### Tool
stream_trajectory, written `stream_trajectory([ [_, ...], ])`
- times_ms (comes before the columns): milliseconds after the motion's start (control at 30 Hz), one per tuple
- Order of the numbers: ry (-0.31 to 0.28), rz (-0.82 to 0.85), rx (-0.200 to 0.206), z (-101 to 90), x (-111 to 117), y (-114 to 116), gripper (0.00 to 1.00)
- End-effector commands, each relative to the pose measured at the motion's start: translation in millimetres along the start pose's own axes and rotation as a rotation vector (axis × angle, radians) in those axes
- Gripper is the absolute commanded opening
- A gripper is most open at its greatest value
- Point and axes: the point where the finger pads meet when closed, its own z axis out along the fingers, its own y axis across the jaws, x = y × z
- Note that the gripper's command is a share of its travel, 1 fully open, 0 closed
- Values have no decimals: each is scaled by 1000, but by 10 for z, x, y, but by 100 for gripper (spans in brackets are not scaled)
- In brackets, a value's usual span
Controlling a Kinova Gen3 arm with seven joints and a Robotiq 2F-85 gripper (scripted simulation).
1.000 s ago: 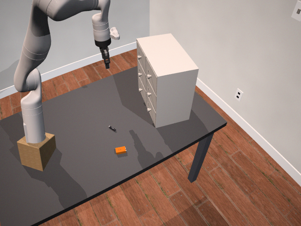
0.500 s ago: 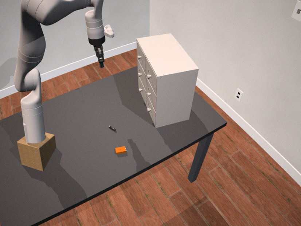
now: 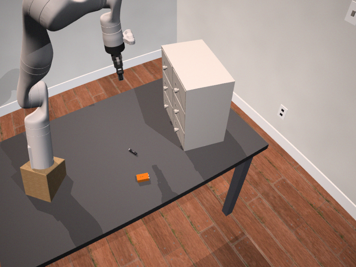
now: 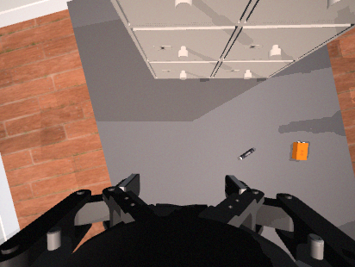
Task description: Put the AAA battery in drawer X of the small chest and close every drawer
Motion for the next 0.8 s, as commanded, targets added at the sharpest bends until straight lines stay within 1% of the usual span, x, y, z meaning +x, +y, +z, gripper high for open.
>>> stream_trajectory([
  [0, 8, 0, -1, 12, 8, 3, 100],
  [200, 53, 0, -1, 86, 67, 3, 100],
  [433, 141, 0, -1, 230, 179, 3, 100],
  [500, 141, 0, -1, 230, 179, 3, 100],
  [767, 269, 0, -1, 443, 345, 3, 100],
])
